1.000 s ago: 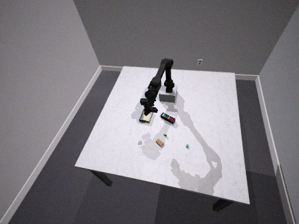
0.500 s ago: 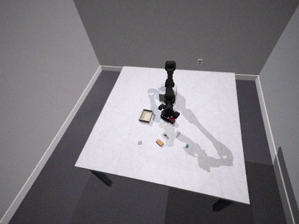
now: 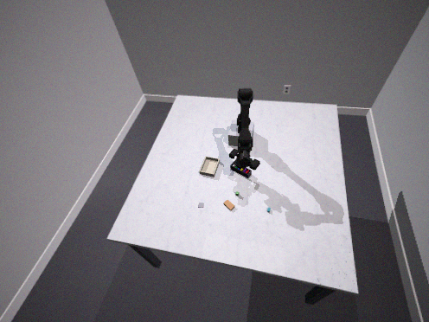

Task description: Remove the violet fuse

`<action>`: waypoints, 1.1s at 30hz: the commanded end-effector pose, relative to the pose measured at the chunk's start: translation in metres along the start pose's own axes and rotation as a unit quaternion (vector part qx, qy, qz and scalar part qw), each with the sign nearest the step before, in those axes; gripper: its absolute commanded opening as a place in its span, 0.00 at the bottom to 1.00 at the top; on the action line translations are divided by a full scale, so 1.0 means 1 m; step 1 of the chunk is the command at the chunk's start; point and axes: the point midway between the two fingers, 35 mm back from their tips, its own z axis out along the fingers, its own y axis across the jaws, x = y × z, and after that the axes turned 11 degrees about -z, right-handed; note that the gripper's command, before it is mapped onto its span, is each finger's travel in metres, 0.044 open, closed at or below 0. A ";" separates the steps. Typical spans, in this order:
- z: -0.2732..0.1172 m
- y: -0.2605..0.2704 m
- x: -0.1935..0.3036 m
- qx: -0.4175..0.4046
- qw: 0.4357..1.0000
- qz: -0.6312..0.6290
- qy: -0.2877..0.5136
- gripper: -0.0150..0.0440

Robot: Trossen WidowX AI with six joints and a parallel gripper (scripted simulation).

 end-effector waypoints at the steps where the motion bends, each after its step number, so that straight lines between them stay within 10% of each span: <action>1: 0.007 0.000 0.002 0.000 1.000 -0.002 0.007 0.38; 33: 0.029 0.002 0.004 -0.001 1.000 -0.002 0.007 0.38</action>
